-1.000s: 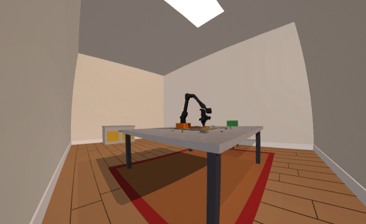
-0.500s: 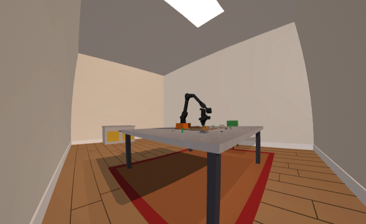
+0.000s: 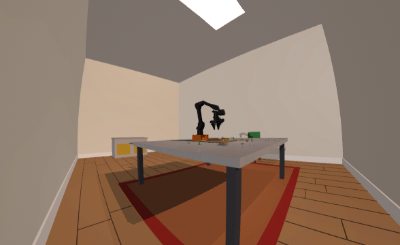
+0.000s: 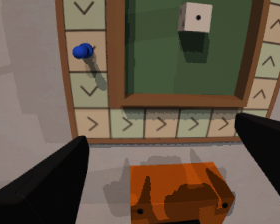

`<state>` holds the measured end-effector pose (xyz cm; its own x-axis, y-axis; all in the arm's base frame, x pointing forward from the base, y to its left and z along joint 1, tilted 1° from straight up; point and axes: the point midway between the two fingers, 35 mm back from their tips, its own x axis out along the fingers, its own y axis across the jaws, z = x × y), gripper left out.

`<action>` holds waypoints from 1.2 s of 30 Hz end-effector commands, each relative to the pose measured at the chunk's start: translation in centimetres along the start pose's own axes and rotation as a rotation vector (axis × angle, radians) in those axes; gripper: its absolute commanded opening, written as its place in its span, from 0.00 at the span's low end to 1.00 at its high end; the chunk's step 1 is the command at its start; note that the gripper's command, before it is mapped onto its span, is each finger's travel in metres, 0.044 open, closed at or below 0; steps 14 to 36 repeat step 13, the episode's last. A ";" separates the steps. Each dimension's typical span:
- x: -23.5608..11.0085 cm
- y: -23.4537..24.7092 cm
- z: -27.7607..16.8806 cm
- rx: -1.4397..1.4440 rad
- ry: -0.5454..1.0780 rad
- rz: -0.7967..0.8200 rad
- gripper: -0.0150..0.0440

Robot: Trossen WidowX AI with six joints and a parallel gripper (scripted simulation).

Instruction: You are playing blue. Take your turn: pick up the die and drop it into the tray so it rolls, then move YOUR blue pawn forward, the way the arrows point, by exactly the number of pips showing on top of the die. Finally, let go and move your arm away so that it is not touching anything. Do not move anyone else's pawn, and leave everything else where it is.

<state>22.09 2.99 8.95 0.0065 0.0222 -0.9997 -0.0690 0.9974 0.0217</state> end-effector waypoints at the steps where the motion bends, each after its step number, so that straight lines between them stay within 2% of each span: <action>1: -2.2 -2.6 -4.1 0.098 0.001 -0.003 1.00; 4: -2.9 -3.3 -5.8 0.140 0.003 -0.004 1.00; 5: -2.2 -2.5 -3.7 0.101 -0.003 -0.002 1.00; 36: -2.2 -2.5 -3.7 0.101 -0.003 -0.002 1.00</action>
